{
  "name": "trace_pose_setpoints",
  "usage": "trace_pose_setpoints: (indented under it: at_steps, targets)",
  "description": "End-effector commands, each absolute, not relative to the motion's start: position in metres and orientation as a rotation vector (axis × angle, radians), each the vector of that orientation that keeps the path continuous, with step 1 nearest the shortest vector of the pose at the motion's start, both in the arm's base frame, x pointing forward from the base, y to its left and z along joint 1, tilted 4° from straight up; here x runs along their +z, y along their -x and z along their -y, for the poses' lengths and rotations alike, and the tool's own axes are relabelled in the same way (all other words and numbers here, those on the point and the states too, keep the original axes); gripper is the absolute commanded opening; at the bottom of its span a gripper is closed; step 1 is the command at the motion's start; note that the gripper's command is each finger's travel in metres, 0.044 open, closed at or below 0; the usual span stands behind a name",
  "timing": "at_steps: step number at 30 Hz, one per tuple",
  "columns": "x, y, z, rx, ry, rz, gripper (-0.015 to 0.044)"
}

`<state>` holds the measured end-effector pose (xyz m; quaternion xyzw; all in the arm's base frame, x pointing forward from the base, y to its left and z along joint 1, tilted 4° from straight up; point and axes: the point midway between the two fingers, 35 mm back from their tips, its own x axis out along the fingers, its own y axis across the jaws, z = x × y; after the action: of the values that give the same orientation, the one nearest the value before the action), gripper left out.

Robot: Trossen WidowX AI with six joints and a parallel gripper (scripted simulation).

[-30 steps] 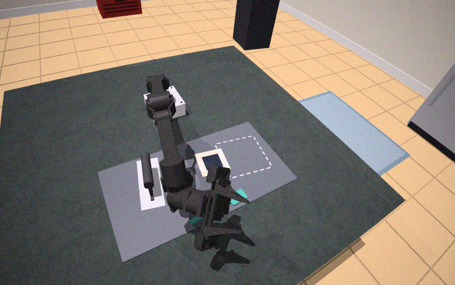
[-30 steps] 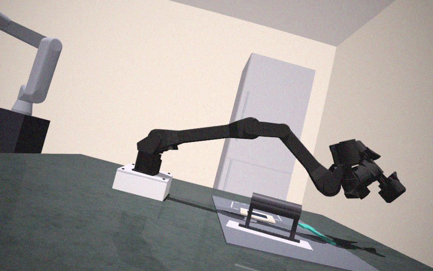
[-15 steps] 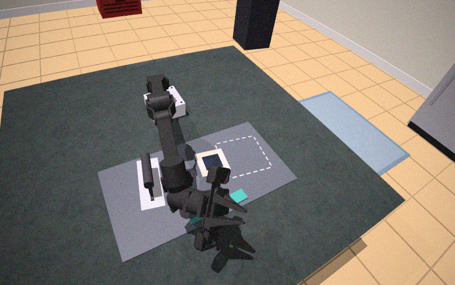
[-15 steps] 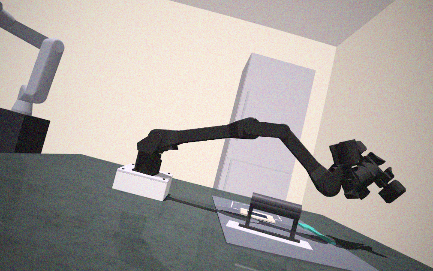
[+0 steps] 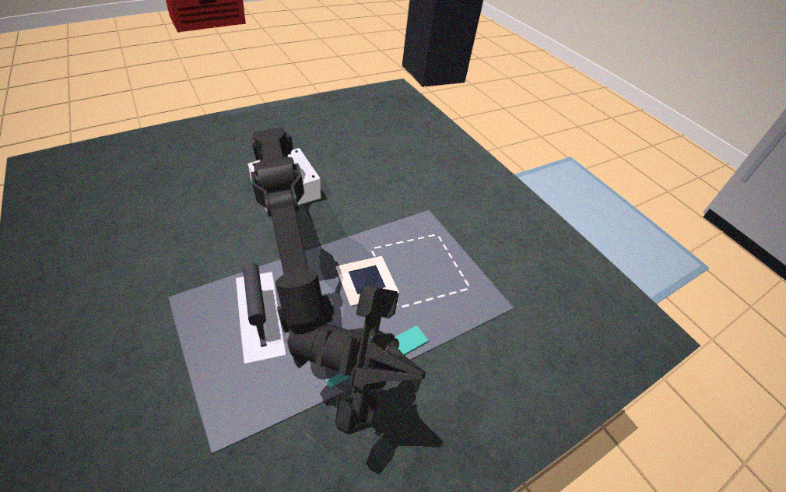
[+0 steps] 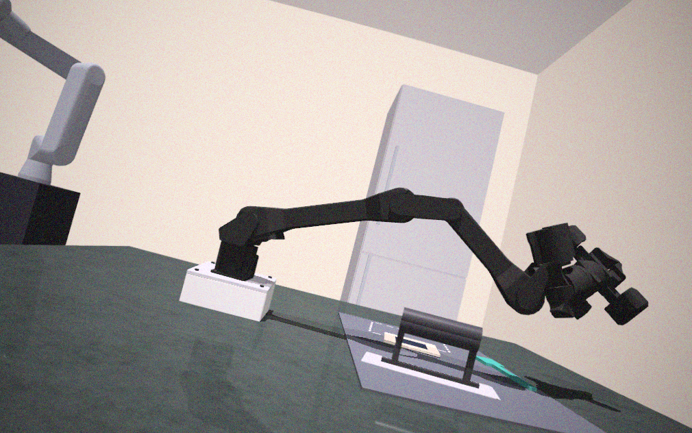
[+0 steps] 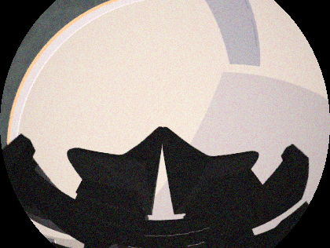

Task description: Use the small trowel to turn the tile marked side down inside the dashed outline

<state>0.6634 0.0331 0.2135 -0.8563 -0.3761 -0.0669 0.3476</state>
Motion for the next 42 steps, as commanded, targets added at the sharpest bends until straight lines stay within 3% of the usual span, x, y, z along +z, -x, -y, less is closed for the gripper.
trace_pose_setpoints:
  at_steps: [1, 3, 7, 30, 34, 42]
  targets:
    - [0.2135, -0.6634, -0.0331, -0.174, 2.221, 0.975, 0.0000]
    - [0.2133, -0.6634, -0.0331, -0.173, 2.221, 0.975, 0.0000]
    - [0.2133, -0.6634, -0.0331, -0.173, 2.221, 0.975, 0.0100]
    - [0.2116, -0.6637, -0.0331, -0.170, 2.220, 0.974, 0.0100]
    - [0.2114, -0.6638, -0.0331, -0.170, 2.220, 0.974, 0.0000]
    - [0.2111, -0.6638, -0.0331, -0.169, 2.220, 0.973, 0.0000]
